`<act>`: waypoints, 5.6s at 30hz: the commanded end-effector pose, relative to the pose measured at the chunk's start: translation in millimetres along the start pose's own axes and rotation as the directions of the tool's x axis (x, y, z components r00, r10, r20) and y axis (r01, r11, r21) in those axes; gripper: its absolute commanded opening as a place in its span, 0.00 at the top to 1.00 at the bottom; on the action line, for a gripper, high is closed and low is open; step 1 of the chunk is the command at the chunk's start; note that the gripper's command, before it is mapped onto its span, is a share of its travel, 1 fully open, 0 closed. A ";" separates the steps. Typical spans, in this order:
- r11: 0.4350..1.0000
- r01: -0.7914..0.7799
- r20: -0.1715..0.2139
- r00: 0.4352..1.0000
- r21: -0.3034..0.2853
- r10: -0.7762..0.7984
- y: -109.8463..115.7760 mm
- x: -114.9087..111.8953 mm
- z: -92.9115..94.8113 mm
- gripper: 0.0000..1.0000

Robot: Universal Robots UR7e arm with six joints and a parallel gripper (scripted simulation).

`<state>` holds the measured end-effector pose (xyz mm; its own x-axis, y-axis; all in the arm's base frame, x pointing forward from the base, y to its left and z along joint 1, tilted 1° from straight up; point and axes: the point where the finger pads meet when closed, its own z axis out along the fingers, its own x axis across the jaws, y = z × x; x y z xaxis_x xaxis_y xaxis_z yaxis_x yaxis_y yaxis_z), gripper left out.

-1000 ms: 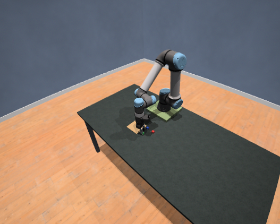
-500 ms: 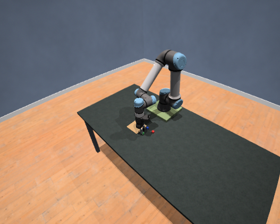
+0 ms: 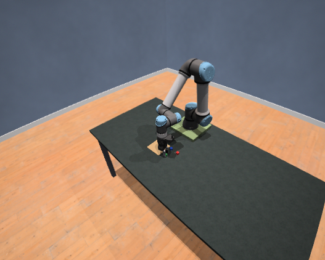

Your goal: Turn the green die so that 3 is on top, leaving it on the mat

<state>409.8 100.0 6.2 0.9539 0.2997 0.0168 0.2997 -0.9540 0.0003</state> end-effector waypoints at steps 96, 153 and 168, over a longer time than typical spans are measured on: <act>1.000 0.000 -0.002 1.000 -0.001 0.000 0.2 0.6 -45.4 0.60; 0.947 0.320 -0.002 0.947 -0.001 -0.320 9.7 -11.4 -90.8 0.60; 0.744 0.668 -0.001 0.744 -0.002 -0.668 24.8 -25.2 -89.8 0.60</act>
<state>393.4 72.9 95.3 0.5948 0.8038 0.0073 0.8037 -0.5949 0.0141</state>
